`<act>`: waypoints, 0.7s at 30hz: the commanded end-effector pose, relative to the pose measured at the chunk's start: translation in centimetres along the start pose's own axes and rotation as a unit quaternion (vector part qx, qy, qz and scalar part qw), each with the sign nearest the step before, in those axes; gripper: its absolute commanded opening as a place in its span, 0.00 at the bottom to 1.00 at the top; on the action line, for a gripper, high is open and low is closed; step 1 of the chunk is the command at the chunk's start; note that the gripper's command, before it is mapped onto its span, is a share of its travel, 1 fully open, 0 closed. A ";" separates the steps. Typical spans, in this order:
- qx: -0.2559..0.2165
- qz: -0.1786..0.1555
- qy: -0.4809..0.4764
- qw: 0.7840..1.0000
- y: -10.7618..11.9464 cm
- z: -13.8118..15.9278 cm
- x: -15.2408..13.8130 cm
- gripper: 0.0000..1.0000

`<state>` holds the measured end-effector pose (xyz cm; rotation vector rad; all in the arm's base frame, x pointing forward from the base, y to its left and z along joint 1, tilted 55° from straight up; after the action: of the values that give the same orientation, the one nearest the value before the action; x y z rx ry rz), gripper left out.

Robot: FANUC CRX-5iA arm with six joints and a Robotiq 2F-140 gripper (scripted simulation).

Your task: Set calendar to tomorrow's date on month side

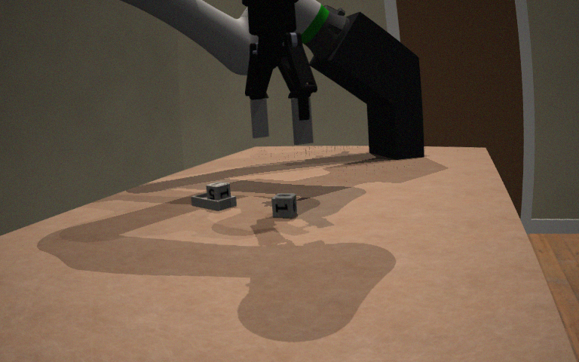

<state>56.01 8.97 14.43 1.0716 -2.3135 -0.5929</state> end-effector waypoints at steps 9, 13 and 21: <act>0.006 -0.002 -0.183 0.983 -0.2 0.0 0.0 1.00; 0.006 -0.002 -0.261 0.965 -0.2 0.0 0.0 1.00; 0.006 -0.003 -0.367 0.930 -0.4 0.0 0.0 1.00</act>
<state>56.23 8.75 14.30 0.9745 -2.8499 -1.0660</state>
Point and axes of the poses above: the point where the finger pads meet when closed, its own y axis back along the fingers, its own x axis across the jaws, z = x × y, the point moved 3 cm from there along y, back along the fingers, and after that the axes turned 9 degrees about y, right-handed, at the moved point
